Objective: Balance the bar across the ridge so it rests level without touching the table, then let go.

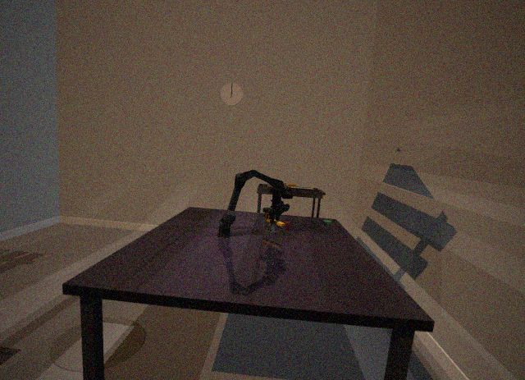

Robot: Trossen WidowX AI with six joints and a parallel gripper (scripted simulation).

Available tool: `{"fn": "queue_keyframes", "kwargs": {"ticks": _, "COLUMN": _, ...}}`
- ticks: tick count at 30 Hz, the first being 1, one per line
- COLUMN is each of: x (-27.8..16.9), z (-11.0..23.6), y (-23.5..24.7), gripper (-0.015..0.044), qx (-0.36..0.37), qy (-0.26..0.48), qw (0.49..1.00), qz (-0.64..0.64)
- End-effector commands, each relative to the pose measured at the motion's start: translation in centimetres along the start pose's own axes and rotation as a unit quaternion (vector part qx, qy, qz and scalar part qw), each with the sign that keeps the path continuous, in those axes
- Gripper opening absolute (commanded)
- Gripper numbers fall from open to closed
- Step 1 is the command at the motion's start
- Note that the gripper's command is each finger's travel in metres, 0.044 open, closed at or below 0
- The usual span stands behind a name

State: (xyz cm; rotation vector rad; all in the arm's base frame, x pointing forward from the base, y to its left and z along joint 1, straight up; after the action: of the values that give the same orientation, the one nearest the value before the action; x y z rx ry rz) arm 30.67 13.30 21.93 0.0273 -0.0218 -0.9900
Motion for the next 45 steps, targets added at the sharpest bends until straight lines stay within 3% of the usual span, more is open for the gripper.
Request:
{"fn": "queue_keyframes", "kwargs": {"ticks": 1, "x": 0.0, "z": 0.0, "y": 0.0, "gripper": 0.0172, "qx": 0.000, "qy": 0.000, "qw": 1.000, "qz": 0.000}}
{"fn": "queue_keyframes", "kwargs": {"ticks": 22, "x": 0.0, "z": 0.0, "y": 0.0, "gripper": 0.0185, "qx": 0.000, "qy": 0.000, "qw": 1.000, "qz": 0.000}}
{"fn": "queue_keyframes", "kwargs": {"ticks": 31, "x": 0.0, "z": 0.0, "y": 0.0, "gripper": 0.0421, "qx": 0.000, "qy": 0.000, "qw": 1.000, "qz": 0.000}}
{"fn": "queue_keyframes", "kwargs": {"ticks": 35, "x": 0.0, "z": 0.2, "y": 0.0, "gripper": 0.0440, "qx": 0.000, "qy": 0.000, "qw": 1.000, "qz": 0.000}}
{"fn": "queue_keyframes", "kwargs": {"ticks": 43, "x": 0.0, "z": 9.2, "y": -0.2, "gripper": 0.0440, "qx": 0.014, "qy": -0.002, "qw": 1.000, "qz": 0.000}}
{"fn": "queue_keyframes", "kwargs": {"ticks": 45, "x": -0.1, "z": 10.0, "y": -0.4, "gripper": 0.0440, "qx": 0.015, "qy": -0.003, "qw": 1.000, "qz": 0.000}}
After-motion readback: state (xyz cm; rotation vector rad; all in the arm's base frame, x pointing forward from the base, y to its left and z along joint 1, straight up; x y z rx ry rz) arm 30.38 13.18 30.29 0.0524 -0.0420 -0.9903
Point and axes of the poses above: the point midway between the two fingers, 35 mm back from their tips, its own z axis back along the fingers, its own y axis across the jaws, x = y × z, the point moved 10 cm from there along z, back along the fingers, and after that the axes turned 12 degrees about -z, right-handed, at the moved point
